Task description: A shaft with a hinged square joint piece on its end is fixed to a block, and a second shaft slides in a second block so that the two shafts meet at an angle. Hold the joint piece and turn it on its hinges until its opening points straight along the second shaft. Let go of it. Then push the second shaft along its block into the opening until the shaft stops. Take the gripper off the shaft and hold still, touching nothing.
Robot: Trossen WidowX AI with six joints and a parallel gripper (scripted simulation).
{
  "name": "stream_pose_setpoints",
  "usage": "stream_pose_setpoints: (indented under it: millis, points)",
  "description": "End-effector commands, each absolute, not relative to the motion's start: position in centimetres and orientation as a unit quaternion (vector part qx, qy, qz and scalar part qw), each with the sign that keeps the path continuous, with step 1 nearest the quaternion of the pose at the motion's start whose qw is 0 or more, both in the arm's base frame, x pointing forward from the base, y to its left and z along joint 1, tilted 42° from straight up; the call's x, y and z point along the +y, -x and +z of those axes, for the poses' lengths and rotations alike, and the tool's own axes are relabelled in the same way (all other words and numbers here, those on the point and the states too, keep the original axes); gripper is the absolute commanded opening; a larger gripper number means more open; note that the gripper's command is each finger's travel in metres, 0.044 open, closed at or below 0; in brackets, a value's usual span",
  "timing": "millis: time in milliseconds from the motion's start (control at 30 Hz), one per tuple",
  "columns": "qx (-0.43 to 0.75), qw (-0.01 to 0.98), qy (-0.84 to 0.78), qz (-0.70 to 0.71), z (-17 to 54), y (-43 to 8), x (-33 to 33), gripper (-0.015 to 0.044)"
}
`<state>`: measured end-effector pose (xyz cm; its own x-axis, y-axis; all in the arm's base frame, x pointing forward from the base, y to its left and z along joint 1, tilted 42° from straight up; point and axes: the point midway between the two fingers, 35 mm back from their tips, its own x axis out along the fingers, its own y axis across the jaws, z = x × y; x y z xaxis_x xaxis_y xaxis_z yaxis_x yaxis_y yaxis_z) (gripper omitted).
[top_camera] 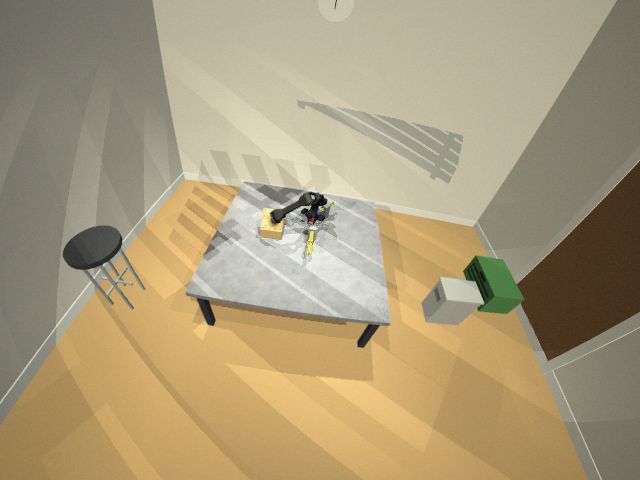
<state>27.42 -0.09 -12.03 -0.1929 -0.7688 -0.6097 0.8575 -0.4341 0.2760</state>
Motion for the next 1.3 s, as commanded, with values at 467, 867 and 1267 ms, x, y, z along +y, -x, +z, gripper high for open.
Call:
stream_pose_setpoints:
  millis: [467,867,1267]
  points:
    - [0.063,0.528,-0.353,-0.77,-12.0,-27.4,-0.1,0.044]
    - [0.063,0.528,-0.353,-0.77,-12.0,-27.4,-0.1,0.044]
    - [0.151,0.502,-0.47,-0.71,-10.5,-27.3,0.9,0.044]
